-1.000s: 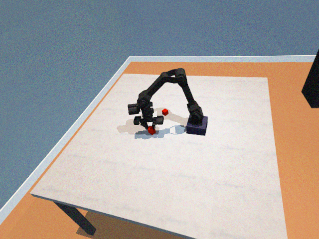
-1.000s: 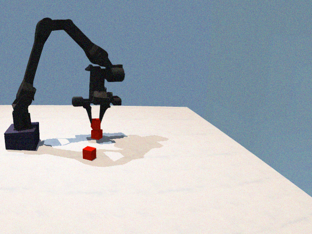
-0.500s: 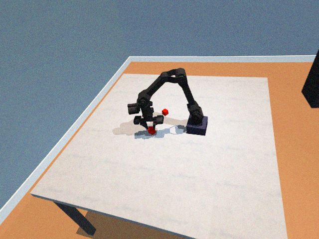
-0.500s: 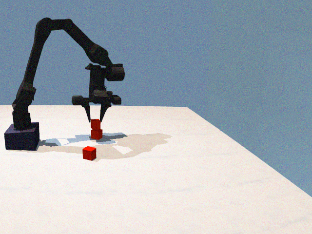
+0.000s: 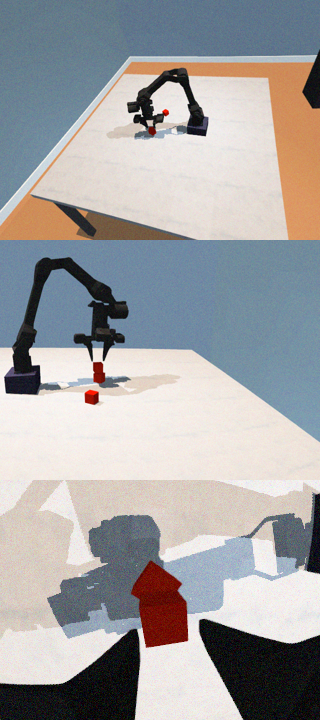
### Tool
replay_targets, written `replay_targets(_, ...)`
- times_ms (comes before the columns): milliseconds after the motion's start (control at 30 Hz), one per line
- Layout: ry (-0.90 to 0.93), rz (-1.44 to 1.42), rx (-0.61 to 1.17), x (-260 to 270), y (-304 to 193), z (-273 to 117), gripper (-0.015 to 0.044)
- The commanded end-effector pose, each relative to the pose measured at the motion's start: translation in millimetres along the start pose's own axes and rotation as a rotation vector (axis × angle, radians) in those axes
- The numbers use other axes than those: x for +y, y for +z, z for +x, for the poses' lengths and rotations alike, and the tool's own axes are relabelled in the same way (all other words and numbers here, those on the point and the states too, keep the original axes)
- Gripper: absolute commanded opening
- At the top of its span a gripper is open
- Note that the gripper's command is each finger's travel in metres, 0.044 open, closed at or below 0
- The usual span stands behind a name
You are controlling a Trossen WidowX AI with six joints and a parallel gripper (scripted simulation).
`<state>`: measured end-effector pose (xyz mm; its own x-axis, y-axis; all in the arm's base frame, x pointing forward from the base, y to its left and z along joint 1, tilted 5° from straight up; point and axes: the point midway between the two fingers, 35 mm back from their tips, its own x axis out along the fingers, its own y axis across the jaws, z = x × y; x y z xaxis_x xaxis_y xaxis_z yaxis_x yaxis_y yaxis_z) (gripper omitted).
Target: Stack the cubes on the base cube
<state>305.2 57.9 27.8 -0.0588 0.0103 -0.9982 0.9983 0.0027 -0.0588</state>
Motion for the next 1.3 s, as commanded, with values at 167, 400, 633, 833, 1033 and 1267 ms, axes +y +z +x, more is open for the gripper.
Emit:
replay_targets(167, 0.011, -0.001, 0.002, 1, 0, -11, 0.0205)
replay_targets(400, 0.006, -0.097, -0.003, 2, 12, -10, 0.0265)
replay_targets(633, 0.005, -0.378, -0.011, 1, 44, -16, 0.0265)
replay_targets(833, 0.004, -0.626, -0.015, -2, 69, -21, 0.0265)
replay_targets(1033, 0.000, -0.873, -0.019, -6, 94, -26, 0.0265)
replay_targets(1267, -0.006, -1.165, -0.021, -14, 121, -31, 0.0265)
